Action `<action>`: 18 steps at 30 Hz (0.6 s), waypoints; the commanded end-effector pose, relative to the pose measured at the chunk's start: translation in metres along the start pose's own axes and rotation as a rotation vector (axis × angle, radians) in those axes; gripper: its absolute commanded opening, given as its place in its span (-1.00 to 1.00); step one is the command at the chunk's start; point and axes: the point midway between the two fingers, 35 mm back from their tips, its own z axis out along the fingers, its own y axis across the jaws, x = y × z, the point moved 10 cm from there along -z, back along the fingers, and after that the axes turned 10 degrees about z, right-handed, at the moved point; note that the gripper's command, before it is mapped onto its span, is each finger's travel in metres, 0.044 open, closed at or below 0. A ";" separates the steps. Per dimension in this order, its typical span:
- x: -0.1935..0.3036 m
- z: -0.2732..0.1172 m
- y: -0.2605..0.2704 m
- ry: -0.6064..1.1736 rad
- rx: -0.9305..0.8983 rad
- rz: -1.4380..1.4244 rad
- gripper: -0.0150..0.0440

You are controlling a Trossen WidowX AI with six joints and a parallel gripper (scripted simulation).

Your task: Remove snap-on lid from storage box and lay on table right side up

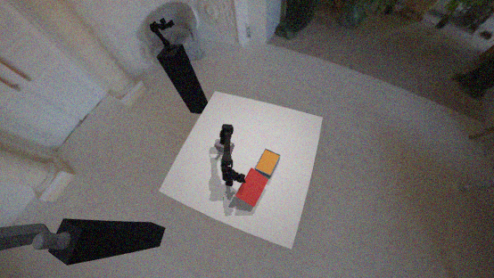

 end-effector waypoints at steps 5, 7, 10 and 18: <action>-0.012 -0.006 0.006 0.001 -0.016 -0.017 -0.49; -0.012 -0.006 0.006 0.001 -0.016 -0.017 -0.49; -0.012 -0.006 0.006 0.001 -0.016 -0.017 -0.49; -0.013 -0.003 0.002 0.001 -0.016 -0.017 -0.49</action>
